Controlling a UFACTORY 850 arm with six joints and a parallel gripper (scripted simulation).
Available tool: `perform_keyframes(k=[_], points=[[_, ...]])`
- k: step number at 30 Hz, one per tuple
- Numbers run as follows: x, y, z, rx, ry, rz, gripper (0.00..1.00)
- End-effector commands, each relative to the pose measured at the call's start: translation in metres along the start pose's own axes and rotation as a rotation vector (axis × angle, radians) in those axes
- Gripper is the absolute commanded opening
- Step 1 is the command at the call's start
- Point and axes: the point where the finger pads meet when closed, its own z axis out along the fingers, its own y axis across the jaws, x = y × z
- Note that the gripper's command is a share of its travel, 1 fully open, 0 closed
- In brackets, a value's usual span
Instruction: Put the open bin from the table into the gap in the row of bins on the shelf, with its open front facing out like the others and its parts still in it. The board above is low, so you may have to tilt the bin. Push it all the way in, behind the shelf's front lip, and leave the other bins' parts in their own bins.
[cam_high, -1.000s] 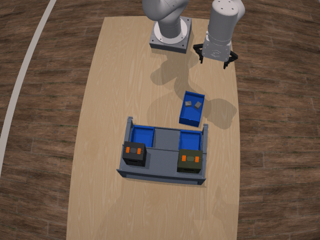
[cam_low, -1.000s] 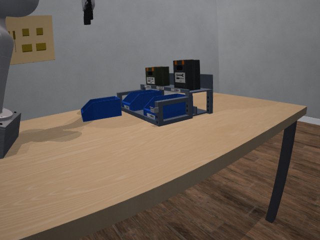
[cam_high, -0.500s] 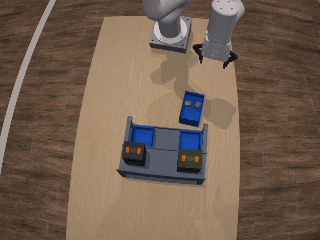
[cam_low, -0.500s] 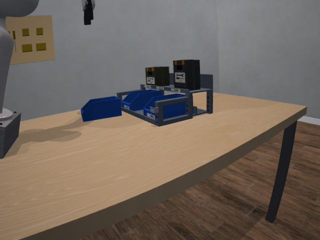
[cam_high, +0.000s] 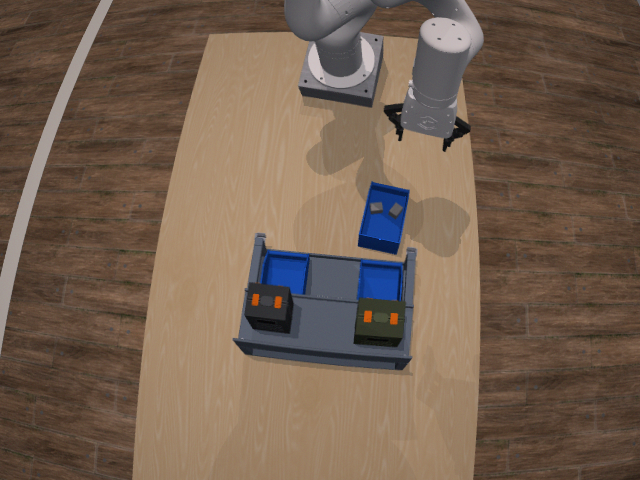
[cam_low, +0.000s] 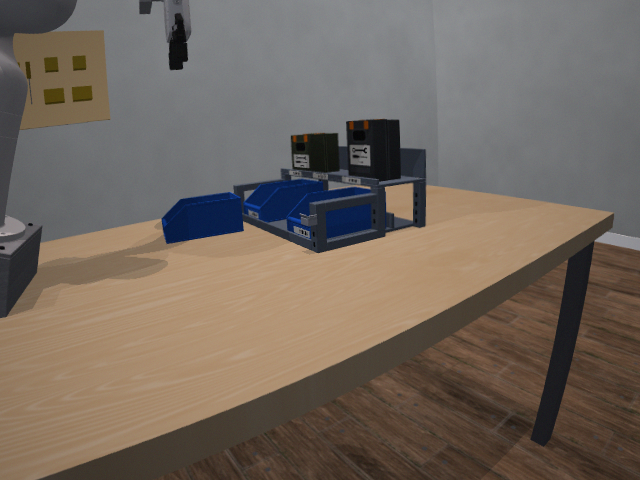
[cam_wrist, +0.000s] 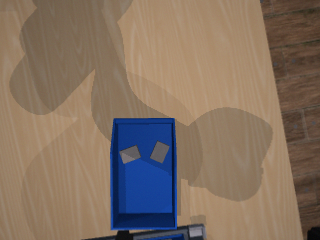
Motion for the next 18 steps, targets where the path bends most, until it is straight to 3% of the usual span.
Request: perform_keyframes(k=[1, 5, 17, 18], points=[[-0.001, 0.000, 0.009, -0.001, -0.001, 0.000, 1.00], [-0.001, 0.000, 0.049, -0.001, -0.001, 0.000, 1.00], [-0.001, 0.000, 0.049, -0.001, -0.001, 0.000, 1.00], [-0.001, 0.000, 0.060, -0.001, -0.001, 0.000, 1.00]])
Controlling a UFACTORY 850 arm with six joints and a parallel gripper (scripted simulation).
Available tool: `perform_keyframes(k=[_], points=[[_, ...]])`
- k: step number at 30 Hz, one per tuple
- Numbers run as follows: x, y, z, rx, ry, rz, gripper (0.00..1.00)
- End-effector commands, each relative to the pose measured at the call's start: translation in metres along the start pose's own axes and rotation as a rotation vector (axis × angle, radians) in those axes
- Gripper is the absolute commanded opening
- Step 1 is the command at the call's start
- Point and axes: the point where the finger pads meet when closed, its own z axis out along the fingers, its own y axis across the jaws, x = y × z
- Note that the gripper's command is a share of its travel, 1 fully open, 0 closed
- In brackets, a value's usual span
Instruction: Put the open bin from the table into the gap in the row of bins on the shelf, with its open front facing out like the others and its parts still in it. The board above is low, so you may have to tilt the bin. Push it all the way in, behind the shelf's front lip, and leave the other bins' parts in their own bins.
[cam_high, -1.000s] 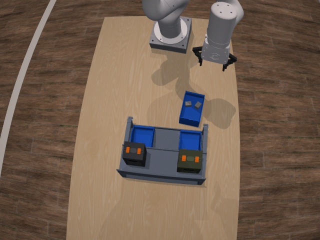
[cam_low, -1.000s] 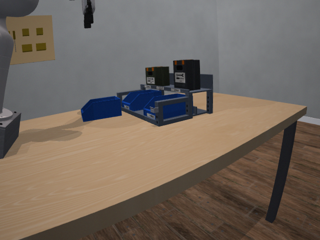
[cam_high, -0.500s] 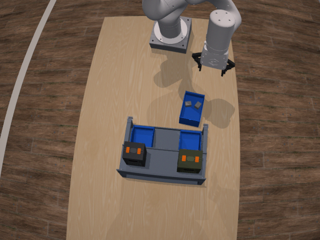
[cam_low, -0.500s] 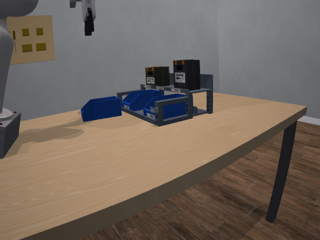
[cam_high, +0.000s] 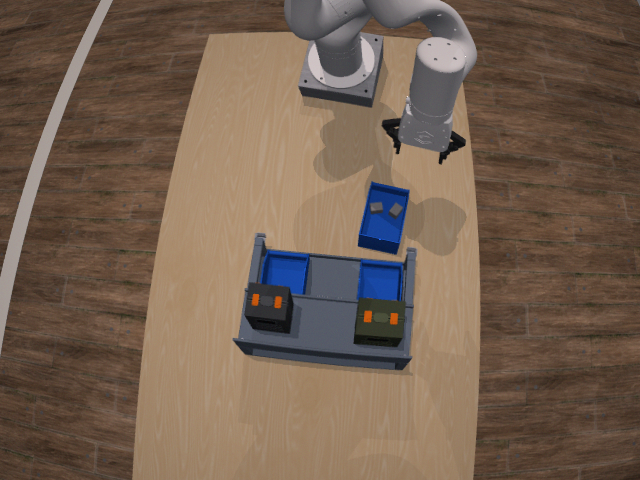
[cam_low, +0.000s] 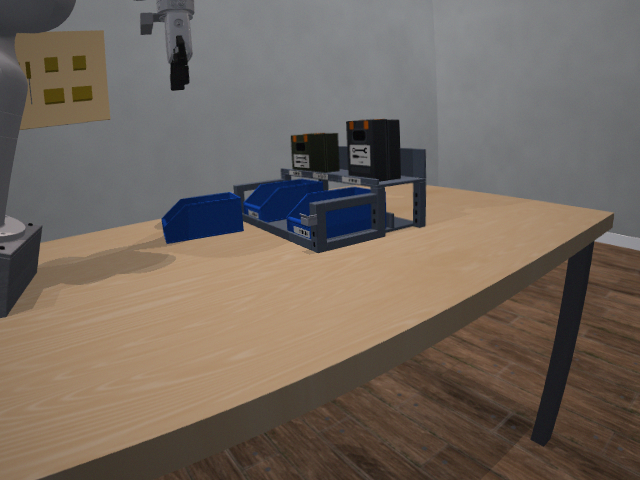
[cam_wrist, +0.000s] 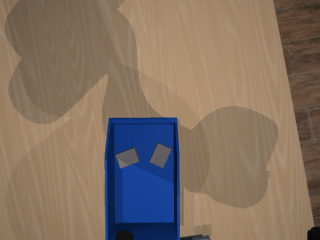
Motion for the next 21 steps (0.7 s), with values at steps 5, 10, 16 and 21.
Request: perform_keyframes(k=[5, 10, 16, 21], points=[[-0.001, 0.000, 0.054, -0.001, -0.001, 0.000, 1.00], [-0.001, 0.000, 0.054, -0.001, -0.001, 0.000, 1.00], [-0.001, 0.000, 0.054, -0.001, -0.001, 0.000, 1.00], [-0.001, 0.000, 0.102, -0.001, -0.001, 0.000, 1.00]])
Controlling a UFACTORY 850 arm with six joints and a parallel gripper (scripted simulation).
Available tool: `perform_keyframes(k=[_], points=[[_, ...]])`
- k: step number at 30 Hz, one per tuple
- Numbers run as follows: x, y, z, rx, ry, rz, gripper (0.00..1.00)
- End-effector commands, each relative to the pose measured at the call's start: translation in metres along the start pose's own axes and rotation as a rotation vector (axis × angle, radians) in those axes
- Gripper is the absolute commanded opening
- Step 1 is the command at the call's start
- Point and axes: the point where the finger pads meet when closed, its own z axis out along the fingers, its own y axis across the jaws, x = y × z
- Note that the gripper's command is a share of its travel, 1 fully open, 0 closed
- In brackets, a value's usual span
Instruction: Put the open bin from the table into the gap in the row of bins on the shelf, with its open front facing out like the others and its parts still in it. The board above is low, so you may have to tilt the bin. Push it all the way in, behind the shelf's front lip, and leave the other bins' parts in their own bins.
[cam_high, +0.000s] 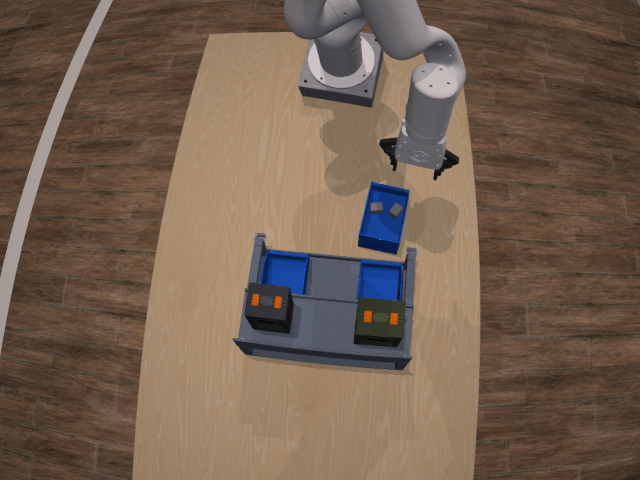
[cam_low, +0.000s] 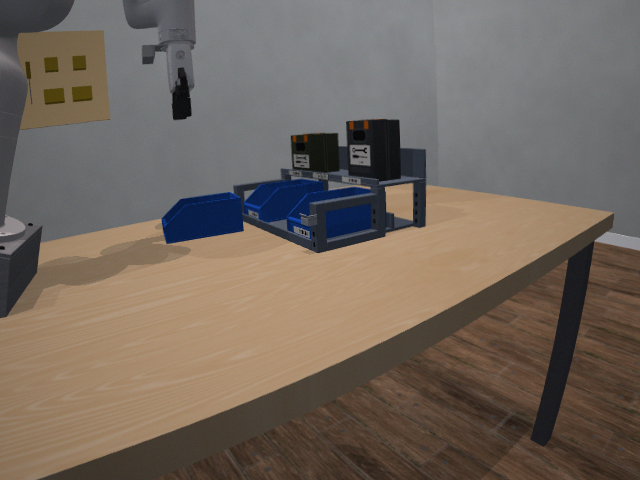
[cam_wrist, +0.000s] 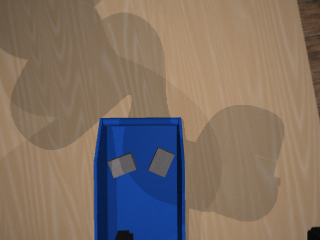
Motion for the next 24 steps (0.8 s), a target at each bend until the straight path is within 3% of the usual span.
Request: perform_keyframes(k=[1, 24], points=[[-0.0011, 0.0001, 0.0317, 0.002, -0.003, 0.000, 1.00], [-0.0009, 0.0001, 0.0221, 0.002, -0.003, 0.000, 1.00]])
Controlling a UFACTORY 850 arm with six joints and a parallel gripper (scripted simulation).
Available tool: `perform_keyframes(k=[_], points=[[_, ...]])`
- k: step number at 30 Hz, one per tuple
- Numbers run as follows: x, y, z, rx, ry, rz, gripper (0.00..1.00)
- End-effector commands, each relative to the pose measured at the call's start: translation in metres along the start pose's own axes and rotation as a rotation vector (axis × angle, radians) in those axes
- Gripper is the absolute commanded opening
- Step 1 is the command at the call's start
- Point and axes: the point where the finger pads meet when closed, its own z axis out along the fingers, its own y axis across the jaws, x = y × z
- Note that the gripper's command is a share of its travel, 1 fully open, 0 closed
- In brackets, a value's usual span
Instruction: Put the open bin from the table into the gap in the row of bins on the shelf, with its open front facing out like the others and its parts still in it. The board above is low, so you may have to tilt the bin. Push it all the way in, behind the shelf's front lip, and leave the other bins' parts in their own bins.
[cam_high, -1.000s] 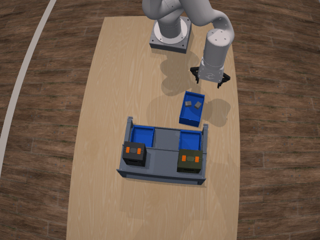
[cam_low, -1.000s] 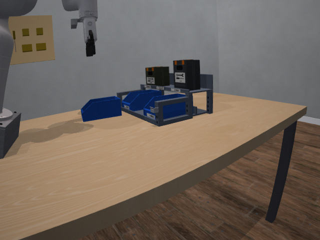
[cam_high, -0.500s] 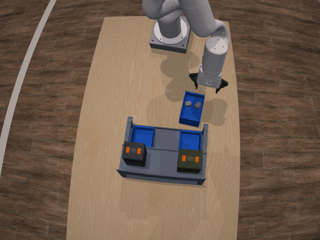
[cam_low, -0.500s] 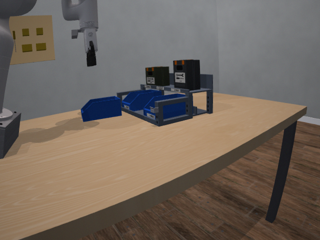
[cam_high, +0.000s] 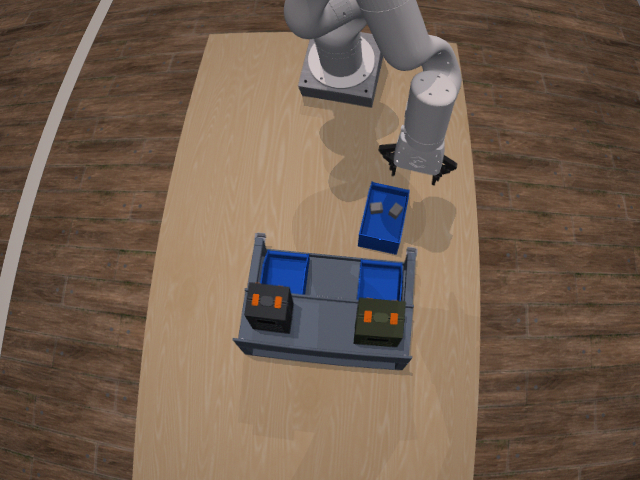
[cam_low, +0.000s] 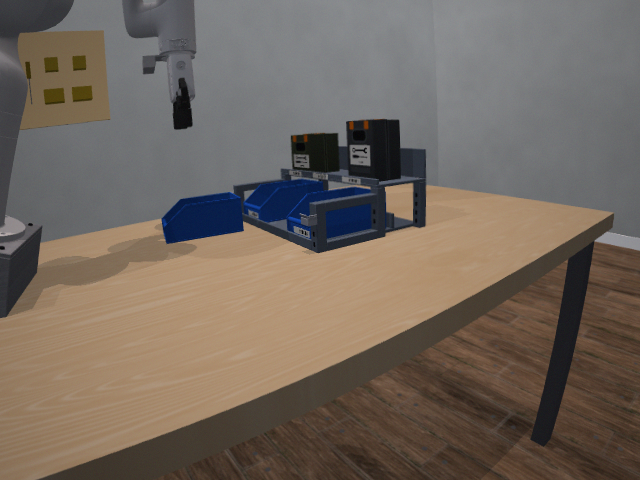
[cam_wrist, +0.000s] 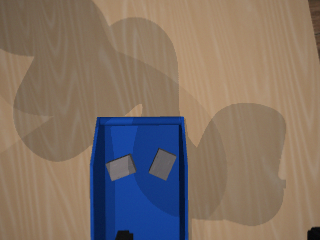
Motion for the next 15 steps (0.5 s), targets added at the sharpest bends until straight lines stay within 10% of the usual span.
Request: perform_keyframes(k=[1, 15], points=[[-0.0005, 0.0004, -0.0007, -0.001, -0.001, 0.000, 1.00], [-0.0006, 0.0005, -0.0059, -0.001, -0.001, 0.000, 1.00]])
